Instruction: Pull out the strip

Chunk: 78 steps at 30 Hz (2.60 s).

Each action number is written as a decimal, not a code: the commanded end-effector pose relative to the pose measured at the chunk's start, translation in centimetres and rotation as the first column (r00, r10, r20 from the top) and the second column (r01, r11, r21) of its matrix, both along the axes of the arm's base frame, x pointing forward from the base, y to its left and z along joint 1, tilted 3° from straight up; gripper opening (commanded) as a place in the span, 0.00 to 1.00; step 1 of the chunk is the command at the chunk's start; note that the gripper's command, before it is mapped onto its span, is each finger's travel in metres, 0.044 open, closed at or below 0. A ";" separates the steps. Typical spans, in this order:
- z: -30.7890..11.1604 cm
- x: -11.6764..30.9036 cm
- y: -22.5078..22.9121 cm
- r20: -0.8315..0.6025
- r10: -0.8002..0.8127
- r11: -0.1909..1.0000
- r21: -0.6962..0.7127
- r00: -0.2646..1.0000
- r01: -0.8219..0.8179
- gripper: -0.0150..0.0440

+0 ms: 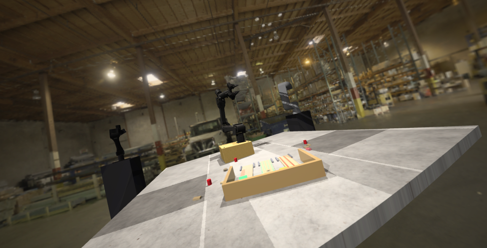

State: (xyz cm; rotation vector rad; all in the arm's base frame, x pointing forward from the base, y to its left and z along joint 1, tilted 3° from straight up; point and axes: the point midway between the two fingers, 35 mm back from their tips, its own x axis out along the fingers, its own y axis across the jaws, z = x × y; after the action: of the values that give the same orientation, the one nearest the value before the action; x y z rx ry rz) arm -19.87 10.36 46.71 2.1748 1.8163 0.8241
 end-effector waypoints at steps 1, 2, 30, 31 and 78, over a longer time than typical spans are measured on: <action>0.1 0.3 0.0 -0.016 -0.001 1.000 0.003 1.000 0.001 0.93; 0.4 1.1 0.2 -0.063 -0.003 1.000 0.012 0.998 0.003 0.93; -11.4 44.8 -3.9 -0.418 0.842 0.462 0.233 -0.341 0.856 0.93; -12.7 45.7 -4.5 -0.350 0.876 0.418 0.206 -0.332 0.885 0.93; -35.0 53.0 -12.3 0.380 0.746 -0.247 -0.605 0.547 0.757 0.62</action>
State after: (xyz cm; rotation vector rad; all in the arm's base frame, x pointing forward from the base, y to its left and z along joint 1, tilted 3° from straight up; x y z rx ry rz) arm 31.91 -2.19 12.58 0.1274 0.7361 -0.0442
